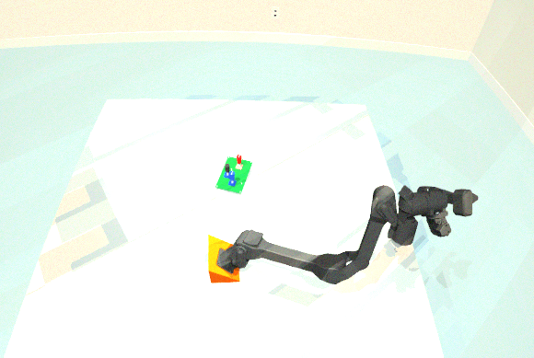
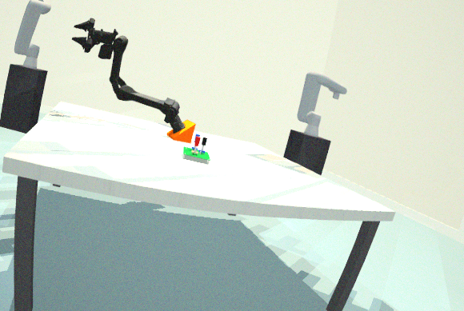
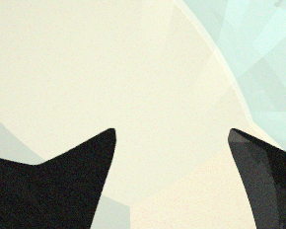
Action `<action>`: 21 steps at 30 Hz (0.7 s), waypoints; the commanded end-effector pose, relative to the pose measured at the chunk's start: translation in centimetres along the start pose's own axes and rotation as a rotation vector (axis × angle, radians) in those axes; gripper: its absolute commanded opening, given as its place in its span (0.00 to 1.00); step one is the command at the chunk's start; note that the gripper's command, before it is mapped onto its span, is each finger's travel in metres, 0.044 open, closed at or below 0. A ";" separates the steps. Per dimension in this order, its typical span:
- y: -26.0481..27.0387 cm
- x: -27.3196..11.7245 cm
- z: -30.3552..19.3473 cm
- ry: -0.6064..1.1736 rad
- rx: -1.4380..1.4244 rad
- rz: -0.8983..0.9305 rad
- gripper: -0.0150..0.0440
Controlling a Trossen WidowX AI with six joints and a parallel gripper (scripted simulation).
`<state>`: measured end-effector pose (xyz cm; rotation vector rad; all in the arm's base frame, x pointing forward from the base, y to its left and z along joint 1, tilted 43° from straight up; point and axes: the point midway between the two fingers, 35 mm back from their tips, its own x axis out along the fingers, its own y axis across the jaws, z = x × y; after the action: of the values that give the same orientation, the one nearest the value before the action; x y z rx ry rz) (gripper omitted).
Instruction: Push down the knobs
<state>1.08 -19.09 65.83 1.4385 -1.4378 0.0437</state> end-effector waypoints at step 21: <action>3.3 -6.3 -14.9 0.342 -0.220 0.213 0.25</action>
<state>5.94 -4.56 70.39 1.0539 -1.2488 0.2361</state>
